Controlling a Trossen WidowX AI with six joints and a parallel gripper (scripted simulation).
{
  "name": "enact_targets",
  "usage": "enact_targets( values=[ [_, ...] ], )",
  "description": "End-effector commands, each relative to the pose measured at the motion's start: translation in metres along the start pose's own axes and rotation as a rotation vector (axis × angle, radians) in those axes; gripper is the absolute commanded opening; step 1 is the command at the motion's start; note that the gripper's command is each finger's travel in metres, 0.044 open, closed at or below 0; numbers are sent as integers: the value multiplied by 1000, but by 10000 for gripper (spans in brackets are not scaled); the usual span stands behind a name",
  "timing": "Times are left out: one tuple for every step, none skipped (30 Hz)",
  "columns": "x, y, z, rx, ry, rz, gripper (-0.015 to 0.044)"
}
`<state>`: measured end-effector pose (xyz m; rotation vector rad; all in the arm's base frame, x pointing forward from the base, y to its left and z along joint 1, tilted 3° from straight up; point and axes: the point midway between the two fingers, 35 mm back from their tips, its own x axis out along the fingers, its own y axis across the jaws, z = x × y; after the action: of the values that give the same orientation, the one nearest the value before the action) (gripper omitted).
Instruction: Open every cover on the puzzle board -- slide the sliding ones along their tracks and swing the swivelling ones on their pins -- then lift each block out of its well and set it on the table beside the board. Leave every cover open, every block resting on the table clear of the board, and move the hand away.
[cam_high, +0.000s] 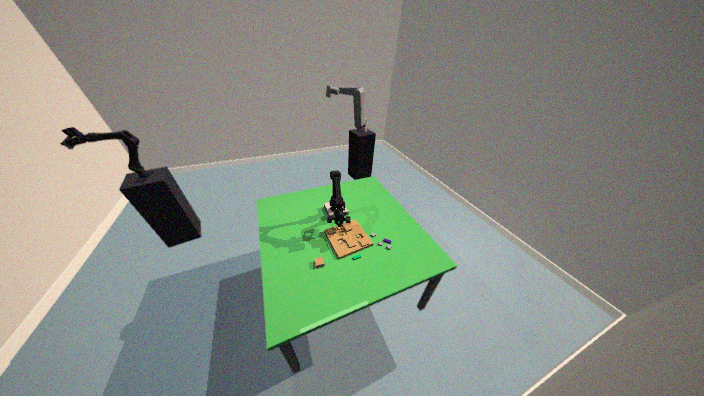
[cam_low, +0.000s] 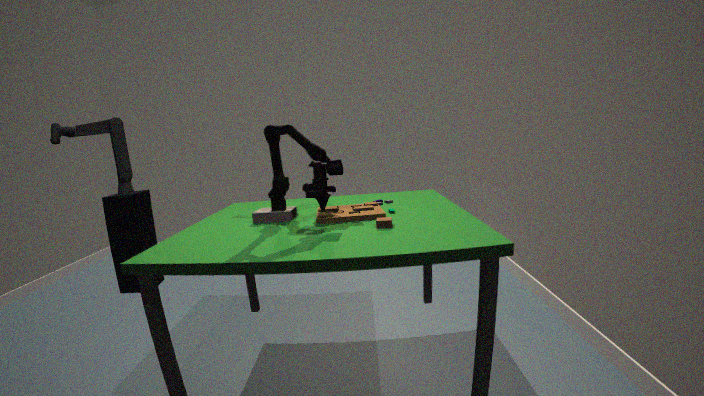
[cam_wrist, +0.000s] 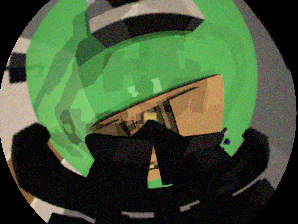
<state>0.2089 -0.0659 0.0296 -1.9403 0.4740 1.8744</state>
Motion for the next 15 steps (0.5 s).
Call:
enact_targets(
  values=[
    [4,0,0,-5,-1,1,0],
    [5,0,0,-5,-1,1,0],
    [6,0,0,-5,-1,1,0],
    [7,0,0,-5,-1,1,0],
    [8,0,0,-5,-1,1,0],
    [9,0,0,-5,-1,1,0],
    [10,0,0,-5,-1,1,0],
    [11,0,0,-5,-1,1,0],
    [12,0,0,-5,-1,1,0],
    [12,0,0,-5,-1,1,0],
    [13,0,0,-5,-1,1,0],
    [13,0,0,-5,-1,1,0],
    [13,0,0,-5,-1,1,0],
    [13,0,0,-5,-1,1,0],
    [13,0,0,-5,-1,1,0]
  ],
)
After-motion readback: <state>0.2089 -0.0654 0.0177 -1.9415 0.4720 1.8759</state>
